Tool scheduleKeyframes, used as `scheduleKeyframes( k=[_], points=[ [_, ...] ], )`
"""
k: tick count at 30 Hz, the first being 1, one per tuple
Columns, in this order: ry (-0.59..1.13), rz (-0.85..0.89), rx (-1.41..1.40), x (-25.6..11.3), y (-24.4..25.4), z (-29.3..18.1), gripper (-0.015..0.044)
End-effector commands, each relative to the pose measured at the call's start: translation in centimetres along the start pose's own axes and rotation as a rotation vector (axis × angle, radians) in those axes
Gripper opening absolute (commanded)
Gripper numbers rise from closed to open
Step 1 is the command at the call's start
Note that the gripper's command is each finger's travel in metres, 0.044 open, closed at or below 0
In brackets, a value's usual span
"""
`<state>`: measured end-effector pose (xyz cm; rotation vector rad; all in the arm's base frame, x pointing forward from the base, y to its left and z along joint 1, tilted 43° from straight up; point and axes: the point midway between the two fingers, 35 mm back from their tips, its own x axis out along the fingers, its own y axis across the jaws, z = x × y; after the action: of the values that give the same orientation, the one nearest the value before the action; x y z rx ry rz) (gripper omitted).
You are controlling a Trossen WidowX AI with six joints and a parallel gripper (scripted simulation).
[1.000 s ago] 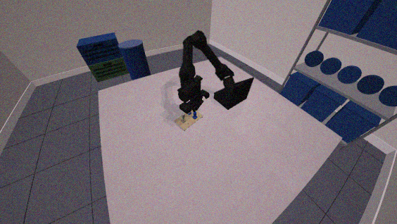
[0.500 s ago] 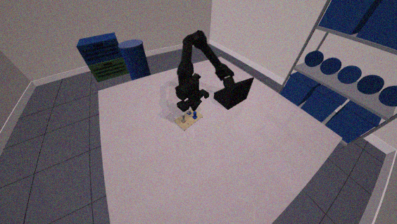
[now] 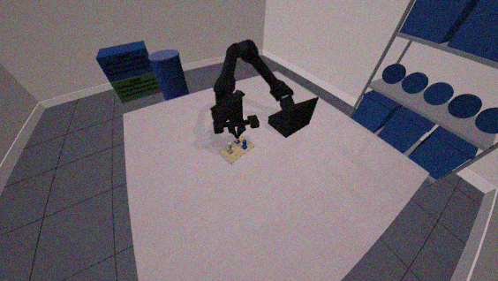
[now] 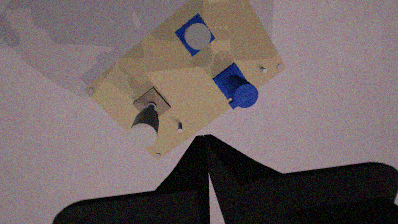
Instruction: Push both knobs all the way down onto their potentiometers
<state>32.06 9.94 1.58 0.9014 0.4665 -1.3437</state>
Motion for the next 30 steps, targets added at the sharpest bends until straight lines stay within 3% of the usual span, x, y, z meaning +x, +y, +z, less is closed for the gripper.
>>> scheduleKeyframes(
  k=[1, 16, 30],
  points=[
    [-0.004, 0.004, 0.130, -0.4, 0.8, -0.2, 0.0000],
    [-0.012, 0.014, 0.648, -2.1, 3.6, -0.4, 0.0000],
    [-0.013, 0.015, 0.671, -0.2, 3.8, -0.4, 0.0000]
  ],
)
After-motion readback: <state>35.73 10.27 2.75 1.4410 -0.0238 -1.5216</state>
